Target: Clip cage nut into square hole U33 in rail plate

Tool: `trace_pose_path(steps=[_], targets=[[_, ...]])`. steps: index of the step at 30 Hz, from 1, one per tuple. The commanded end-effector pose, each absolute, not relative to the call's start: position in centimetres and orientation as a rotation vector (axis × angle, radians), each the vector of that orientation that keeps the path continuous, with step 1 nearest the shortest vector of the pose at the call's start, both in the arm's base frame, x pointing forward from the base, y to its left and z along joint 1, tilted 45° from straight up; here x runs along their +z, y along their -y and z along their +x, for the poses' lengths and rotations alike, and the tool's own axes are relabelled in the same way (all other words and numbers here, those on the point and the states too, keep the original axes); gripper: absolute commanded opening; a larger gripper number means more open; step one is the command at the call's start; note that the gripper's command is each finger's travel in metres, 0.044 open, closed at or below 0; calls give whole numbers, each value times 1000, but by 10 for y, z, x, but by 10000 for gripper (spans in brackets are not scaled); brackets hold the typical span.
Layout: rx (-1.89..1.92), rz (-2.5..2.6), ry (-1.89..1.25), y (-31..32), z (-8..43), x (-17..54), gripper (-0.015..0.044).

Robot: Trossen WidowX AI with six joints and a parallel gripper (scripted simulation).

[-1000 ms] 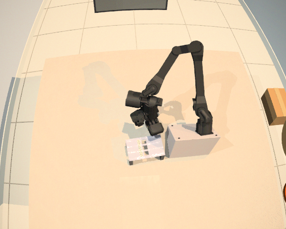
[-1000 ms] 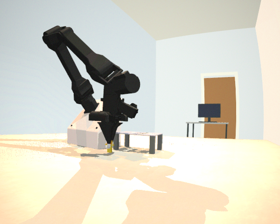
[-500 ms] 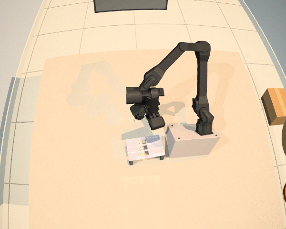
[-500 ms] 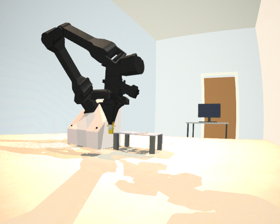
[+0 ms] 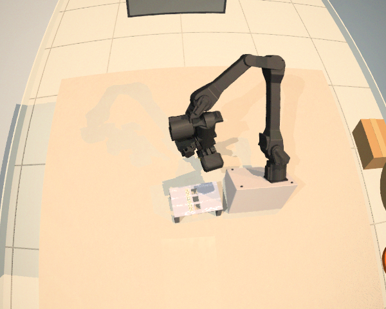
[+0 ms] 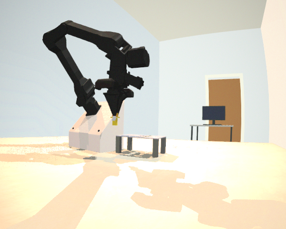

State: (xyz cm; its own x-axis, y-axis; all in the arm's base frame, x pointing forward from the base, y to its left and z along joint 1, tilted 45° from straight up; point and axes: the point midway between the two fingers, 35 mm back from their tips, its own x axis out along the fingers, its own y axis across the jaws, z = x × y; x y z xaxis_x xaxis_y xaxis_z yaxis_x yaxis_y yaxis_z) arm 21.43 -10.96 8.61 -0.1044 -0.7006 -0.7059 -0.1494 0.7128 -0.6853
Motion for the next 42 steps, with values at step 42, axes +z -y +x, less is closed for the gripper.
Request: trace_pose_path(steps=[42], targets=[[-608, -535, -1596, 40, 256, -3, 29]])
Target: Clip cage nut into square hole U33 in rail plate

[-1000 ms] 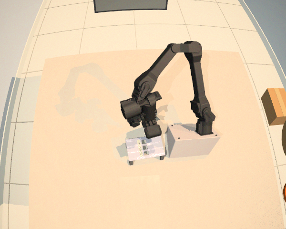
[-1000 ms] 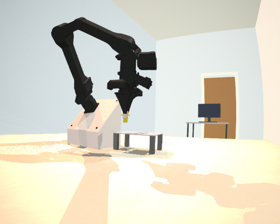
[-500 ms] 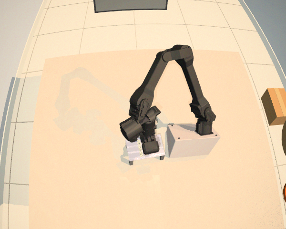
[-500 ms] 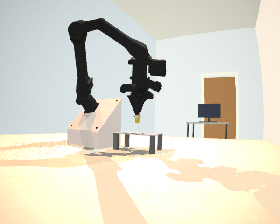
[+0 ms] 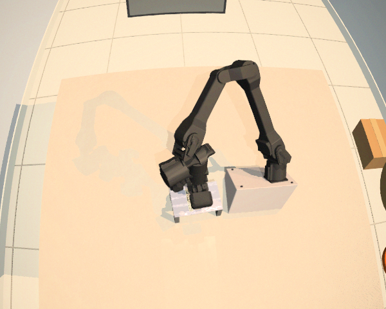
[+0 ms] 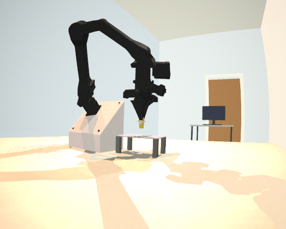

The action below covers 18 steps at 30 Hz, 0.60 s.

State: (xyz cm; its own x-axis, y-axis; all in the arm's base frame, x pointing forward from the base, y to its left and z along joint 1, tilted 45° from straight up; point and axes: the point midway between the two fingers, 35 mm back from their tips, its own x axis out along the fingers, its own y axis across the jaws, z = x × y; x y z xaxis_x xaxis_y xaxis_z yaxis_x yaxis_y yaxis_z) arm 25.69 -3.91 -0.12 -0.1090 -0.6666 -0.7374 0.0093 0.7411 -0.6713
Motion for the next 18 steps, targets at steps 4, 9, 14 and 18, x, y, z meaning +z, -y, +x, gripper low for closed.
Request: trace_pose_path(steps=[4, 9, 14, 18], targets=[[-598, -523, -1600, 43, 256, -5, 29], [-586, -508, -1604, 47, 256, -7, 29], [-574, -494, -1608, 50, 256, -9, 29], [-572, -492, -1608, 51, 256, -10, 29]])
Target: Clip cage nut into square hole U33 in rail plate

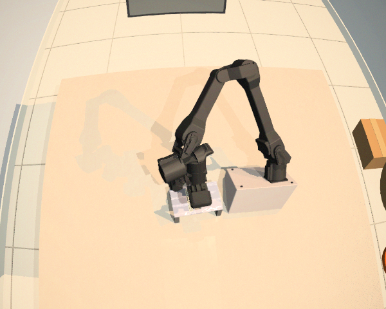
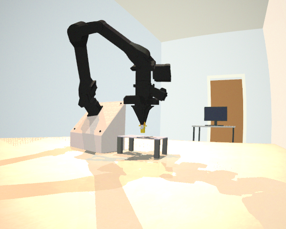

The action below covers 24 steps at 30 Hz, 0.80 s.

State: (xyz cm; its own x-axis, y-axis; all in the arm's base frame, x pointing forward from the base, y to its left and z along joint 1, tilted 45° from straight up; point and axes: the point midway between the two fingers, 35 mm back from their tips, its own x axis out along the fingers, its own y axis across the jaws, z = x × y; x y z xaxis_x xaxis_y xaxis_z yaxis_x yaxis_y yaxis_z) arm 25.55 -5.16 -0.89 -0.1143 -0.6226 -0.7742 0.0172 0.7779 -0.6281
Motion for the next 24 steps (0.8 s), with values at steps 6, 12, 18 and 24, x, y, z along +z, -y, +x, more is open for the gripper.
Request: trace_pose_path(steps=[6, 12, 18, 24], targets=[[-572, -492, -1608, 57, 255, -16, 29], [-572, -493, -1609, 64, 254, -22, 29], [-573, -494, -1609, 69, 253, -27, 29], [-574, -495, -1608, 69, 253, -28, 29]])
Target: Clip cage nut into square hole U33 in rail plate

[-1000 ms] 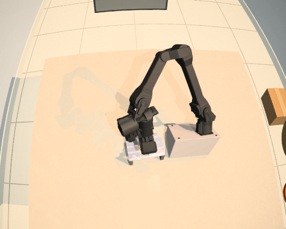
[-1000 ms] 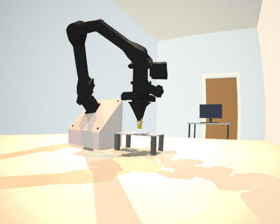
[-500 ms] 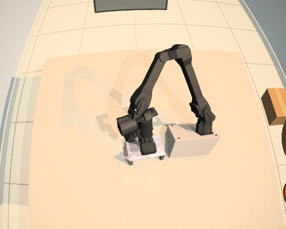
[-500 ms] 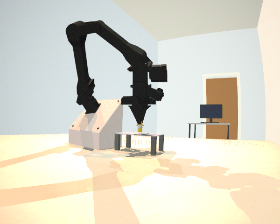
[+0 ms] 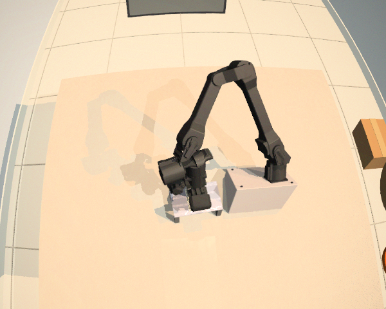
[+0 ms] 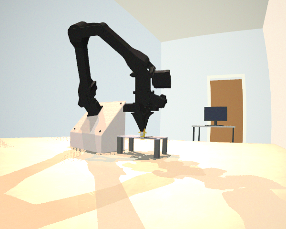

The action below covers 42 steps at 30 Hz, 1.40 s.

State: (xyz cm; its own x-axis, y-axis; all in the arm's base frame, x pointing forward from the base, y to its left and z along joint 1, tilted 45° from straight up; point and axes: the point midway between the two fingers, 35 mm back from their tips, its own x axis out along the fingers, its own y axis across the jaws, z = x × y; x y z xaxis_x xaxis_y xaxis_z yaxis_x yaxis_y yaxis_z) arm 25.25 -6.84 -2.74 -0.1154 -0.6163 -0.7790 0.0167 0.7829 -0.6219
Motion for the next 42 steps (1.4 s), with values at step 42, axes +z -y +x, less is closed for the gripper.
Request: trace_pose_path(steps=[42], targets=[[-635, -561, -1594, 66, 253, -31, 29]])
